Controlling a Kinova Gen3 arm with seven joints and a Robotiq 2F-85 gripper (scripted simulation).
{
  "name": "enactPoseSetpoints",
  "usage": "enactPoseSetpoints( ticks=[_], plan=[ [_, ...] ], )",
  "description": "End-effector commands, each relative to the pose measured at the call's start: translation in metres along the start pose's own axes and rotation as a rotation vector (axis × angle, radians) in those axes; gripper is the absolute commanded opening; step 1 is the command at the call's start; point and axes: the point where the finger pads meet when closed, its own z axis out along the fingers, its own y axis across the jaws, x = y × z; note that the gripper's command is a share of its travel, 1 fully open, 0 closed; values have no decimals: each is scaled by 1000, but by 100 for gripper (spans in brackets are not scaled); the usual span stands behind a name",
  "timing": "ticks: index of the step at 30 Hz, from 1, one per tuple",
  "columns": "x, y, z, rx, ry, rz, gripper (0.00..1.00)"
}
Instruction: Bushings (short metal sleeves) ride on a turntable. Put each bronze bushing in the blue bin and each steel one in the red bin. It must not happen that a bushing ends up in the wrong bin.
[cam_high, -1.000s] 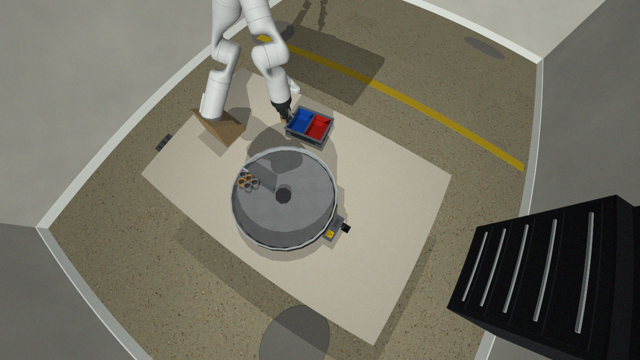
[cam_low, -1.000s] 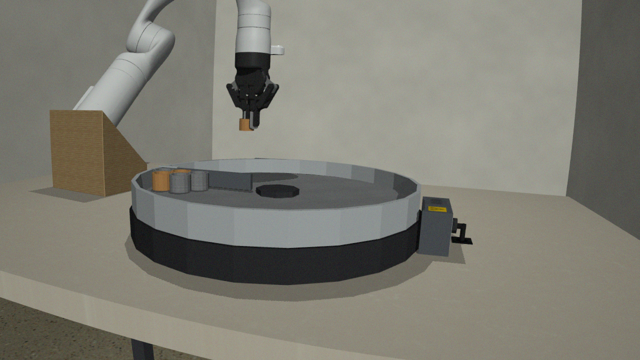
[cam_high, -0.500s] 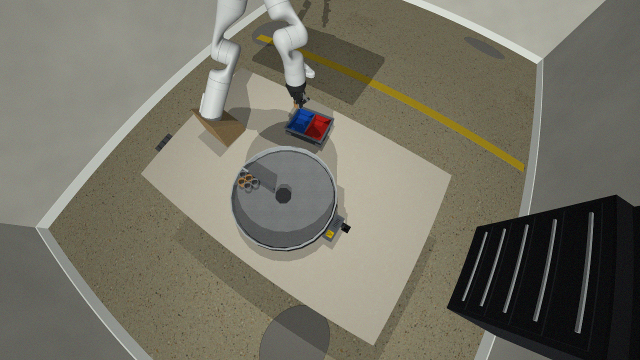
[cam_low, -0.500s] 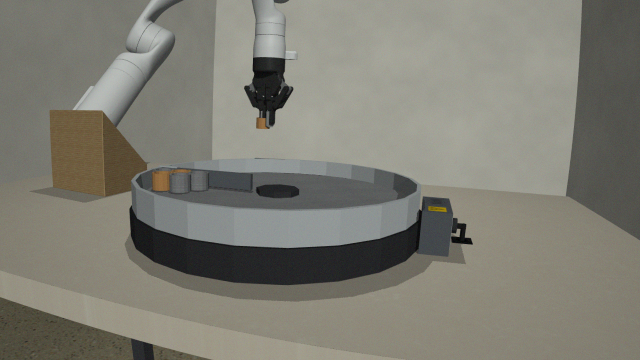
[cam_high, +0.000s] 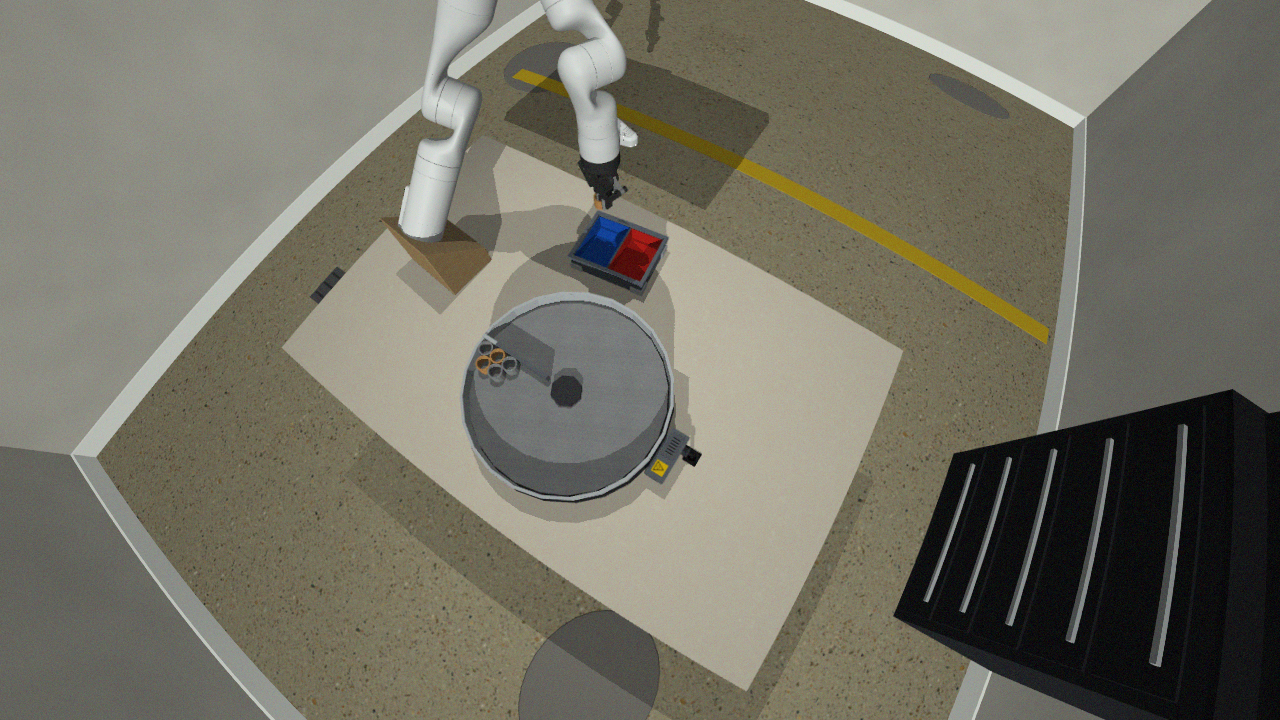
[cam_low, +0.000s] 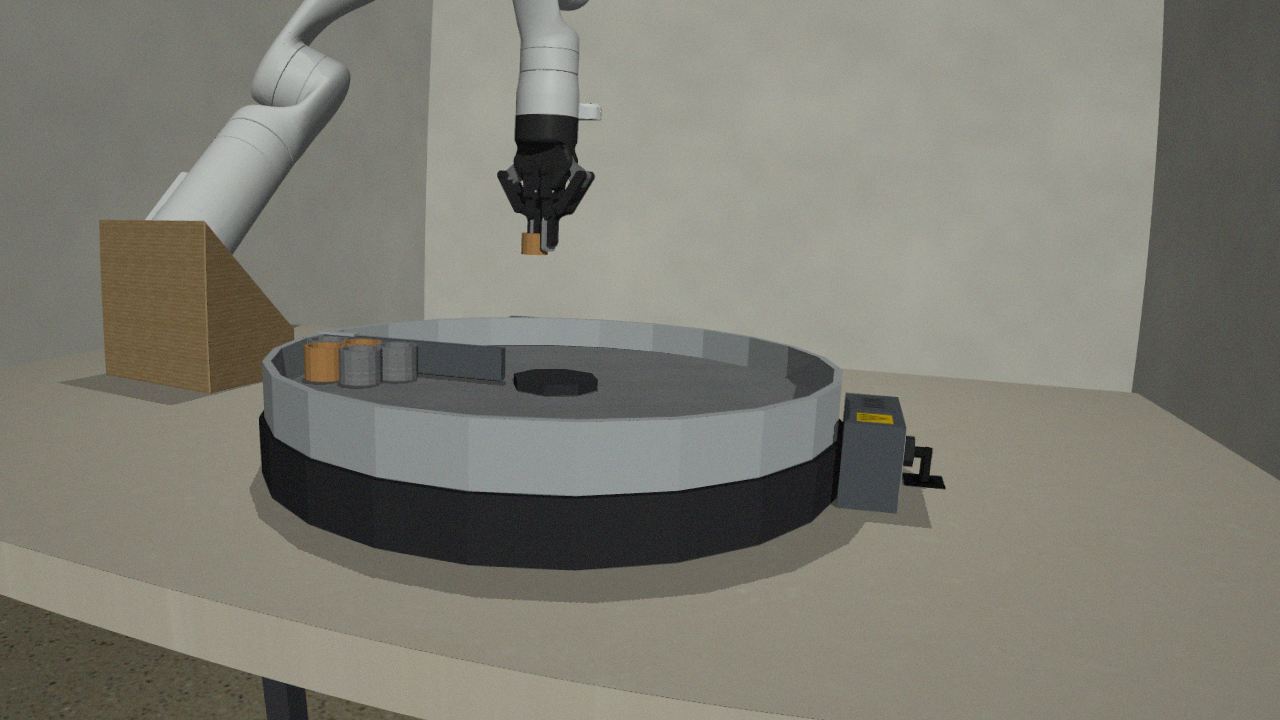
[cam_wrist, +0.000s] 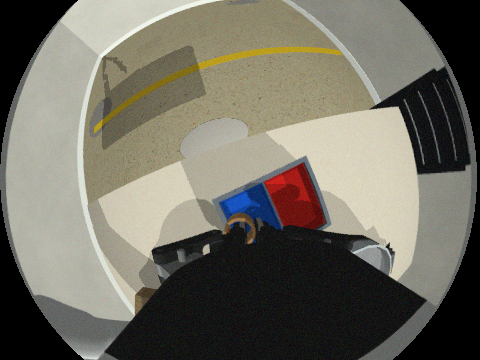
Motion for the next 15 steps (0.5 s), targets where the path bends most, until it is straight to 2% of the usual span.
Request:
enactPoseSetpoints(
  ticks=[1,6,11,14,15],
  plan=[
    [0,0,0,-1,0,1,0],
    [0,0,-1,-2,0,0,0],
    [0,0,25,-2,0,0,0],
    [0,0,25,-2,0,0,0],
    [0,0,30,-2,0,0,0]
  ],
)
